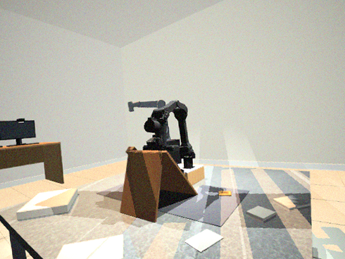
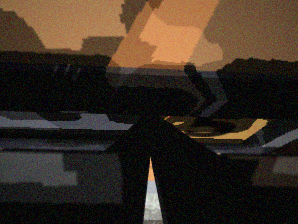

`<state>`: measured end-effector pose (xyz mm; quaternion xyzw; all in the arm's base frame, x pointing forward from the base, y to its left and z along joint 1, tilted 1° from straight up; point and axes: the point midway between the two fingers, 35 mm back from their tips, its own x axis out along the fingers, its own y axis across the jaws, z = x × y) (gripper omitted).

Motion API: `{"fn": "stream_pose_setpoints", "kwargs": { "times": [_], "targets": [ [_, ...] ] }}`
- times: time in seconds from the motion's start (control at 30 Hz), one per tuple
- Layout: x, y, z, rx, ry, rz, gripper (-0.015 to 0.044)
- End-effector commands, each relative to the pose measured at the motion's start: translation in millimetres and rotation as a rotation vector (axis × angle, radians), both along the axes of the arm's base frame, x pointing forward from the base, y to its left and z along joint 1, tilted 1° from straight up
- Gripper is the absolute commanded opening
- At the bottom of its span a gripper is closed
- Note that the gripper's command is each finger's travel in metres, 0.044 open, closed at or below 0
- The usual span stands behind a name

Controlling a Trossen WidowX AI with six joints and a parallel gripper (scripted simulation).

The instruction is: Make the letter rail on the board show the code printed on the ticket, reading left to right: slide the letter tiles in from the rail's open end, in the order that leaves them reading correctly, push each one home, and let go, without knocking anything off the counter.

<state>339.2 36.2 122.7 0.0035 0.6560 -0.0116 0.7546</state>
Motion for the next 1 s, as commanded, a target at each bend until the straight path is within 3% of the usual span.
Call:
{"fn": "stream_pose_setpoints", "kwargs": {
  "times": [0.0,0.97],
  "targets": [
    [0.3,-1.3,0.0,0.004,-0.001,0.002,0.0],
    [0.7,-10.4,0.0,0.003,-0.001,0.002,0.0]
  ]
}}
